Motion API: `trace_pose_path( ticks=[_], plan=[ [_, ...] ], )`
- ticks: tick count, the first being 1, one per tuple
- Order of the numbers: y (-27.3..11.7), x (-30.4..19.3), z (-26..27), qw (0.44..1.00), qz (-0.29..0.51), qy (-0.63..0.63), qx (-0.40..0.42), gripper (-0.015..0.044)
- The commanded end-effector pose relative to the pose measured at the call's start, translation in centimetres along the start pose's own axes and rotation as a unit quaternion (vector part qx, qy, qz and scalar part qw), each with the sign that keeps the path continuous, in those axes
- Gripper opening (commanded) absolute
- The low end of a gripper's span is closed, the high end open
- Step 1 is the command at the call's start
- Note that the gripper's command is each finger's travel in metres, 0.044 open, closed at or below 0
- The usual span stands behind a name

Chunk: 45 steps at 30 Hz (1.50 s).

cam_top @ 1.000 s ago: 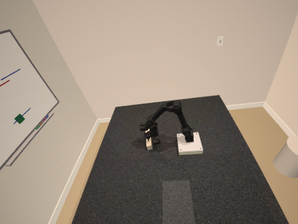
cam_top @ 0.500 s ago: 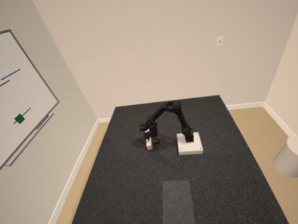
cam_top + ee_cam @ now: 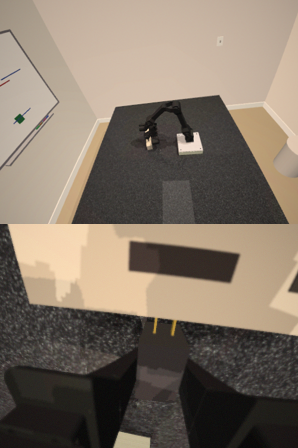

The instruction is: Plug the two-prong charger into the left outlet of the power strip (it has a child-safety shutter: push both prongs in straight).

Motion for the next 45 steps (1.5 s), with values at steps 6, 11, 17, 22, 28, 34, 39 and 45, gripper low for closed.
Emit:
trace_pose_path(
  ticks=[6,11,17,22,28,34,39,45],
  plan=[
    [-0.06,0.1,0.05,1.0,-0.001,0.002,0.002,0.0],
    [-0.04,0.09,0.05,1.0,-0.001,0.002,0.002,0.0],
    [-0.03,0.1,0.06,1.0,-0.001,0.002,0.002,0.0],
    [-0.02,0.11,0.06,1.0,-0.001,0.002,0.002,0.0],
    [-0.03,0.23,0.08,1.0,-0.001,0.002,0.002,0.0],
    [-0.04,0.3,0.08,1.0,-0.001,0.002,0.002,0.0],
    [-0.05,0.34,0.09,1.0,-0.001,0.002,0.002,0.0],
    [-0.07,0.54,0.11,1.0,-0.001,0.002,0.002,0.0]
  ],
)
Point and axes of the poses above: the point midway between the two fingers, 35 mm back from their tips, its own y axis out along the fingers, its own z axis across the jaws, x = y × z, the point moved 8 cm from there along -y, back along the fingers, and after that the axes turned 7 degrees about y, right-handed, at the moved point
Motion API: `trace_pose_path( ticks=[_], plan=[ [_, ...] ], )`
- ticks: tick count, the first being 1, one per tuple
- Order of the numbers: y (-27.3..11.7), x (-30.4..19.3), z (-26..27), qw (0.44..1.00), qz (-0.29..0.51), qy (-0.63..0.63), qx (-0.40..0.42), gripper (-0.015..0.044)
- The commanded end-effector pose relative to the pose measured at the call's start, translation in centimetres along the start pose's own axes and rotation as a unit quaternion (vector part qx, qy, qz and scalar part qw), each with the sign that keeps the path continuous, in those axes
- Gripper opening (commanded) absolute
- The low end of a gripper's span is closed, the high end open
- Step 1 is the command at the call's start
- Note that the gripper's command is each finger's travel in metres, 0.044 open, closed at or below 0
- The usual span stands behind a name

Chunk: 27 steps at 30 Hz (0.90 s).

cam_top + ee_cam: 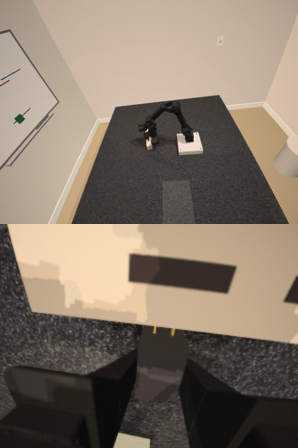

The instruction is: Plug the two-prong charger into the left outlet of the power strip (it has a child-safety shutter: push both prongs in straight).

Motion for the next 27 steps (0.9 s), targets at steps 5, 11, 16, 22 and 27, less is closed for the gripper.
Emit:
trace_pose_path(
  ticks=[5,11,16,22,27],
  plan=[
    [-0.1,0.3,0.07,1.0,-0.001,0.002,0.002,0.0],
    [-0.09,0.46,0.09,1.0,-0.001,0.002,0.002,0.0],
    [-0.1,0.6,0.1,1.0,-0.001,0.002,0.002,0.0],
    [-0.12,0.77,0.12,1.0,-0.001,0.002,0.002,0.0],
    [-0.14,0.9,0.14,1.0,-0.001,0.002,0.002,0.0]
  ],
)
Point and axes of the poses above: the point midway between the two fingers, 35 mm back from their tips, its own y axis out along the fingers, its own z axis across the jaws, x = y × z, the point moved 8 cm from there along -y, back along the fingers, and after that the axes turned 7 degrees about y, right-handed, at the moved point
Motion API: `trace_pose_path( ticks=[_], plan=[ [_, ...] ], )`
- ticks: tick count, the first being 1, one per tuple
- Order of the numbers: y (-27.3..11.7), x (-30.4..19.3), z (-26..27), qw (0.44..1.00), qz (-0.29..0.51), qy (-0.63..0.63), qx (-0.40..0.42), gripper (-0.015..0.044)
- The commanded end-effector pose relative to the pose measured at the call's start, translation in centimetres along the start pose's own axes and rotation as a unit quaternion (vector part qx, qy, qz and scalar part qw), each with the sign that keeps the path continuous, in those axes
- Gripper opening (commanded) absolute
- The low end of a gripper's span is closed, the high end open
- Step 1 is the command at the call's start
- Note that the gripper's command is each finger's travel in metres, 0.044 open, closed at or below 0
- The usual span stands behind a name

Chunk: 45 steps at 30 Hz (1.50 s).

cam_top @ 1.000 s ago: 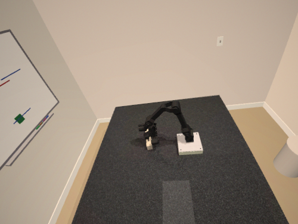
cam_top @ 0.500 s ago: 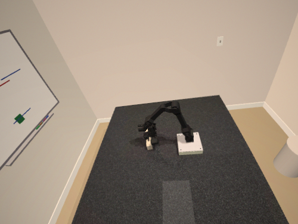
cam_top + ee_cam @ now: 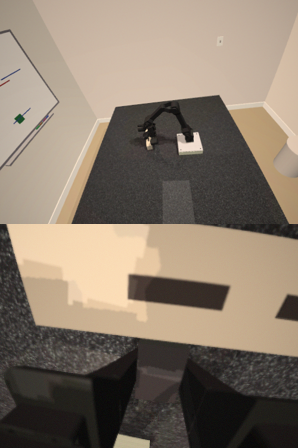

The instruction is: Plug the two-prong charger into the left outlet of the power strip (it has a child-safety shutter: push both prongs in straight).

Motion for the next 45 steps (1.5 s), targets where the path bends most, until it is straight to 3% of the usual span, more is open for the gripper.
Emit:
trace_pose_path(
  ticks=[1,45],
  plan=[
    [-0.1,0.2,0.1,1.0,-0.002,0.002,0.002,0.0],
    [-0.2,1.8,0.2,1.0,-0.003,0.002,0.002,0.0]
  ],
)
Point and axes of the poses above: the point midway between the two fingers, 35 mm back from their tips, its own y axis out along the fingers, its own z axis across the jaws, x = y × z, the point moved 8 cm from there along -y, back along the fingers, and after that the axes turned 7 degrees about y, right-handed, at the moved point
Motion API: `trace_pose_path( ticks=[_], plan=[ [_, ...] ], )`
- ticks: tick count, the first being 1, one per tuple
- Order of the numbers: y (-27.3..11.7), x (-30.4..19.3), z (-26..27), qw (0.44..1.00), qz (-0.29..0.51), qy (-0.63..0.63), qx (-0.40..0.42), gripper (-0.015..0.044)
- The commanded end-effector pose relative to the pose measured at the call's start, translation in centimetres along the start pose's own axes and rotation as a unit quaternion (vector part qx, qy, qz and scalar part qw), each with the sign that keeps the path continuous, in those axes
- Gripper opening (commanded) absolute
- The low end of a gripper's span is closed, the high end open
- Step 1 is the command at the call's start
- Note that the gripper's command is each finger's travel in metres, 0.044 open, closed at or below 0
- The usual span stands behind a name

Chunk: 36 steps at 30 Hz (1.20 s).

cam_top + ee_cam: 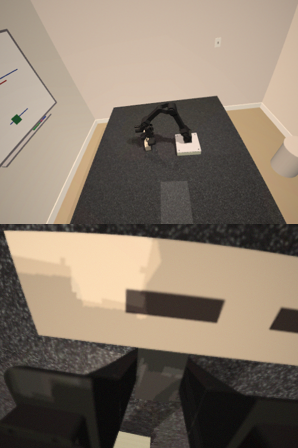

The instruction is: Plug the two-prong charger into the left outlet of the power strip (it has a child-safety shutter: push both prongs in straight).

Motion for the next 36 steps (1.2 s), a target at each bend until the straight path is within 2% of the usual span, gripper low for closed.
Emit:
trace_pose_path(
  ticks=[1,27,36],
  plan=[
    [-0.11,1.0,0.23,1.0,-0.018,-0.002,0.002,0.0],
    [0.06,0.38,0.04,1.0,0.0,0.001,0.0,0.0],
    [0.06,0.38,0.04,1.0,0.0,0.001,0.0,0.0236]
  ],
)
Point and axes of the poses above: the point midway between the two fingers, 35 mm back from their tips, its own y axis out along the fingers, its own z axis across the jaws, x = y × z, the point moved 8 cm from there along -y, back along the fingers, and after that the axes turned 7 degrees about y, right-handed, at the moved point
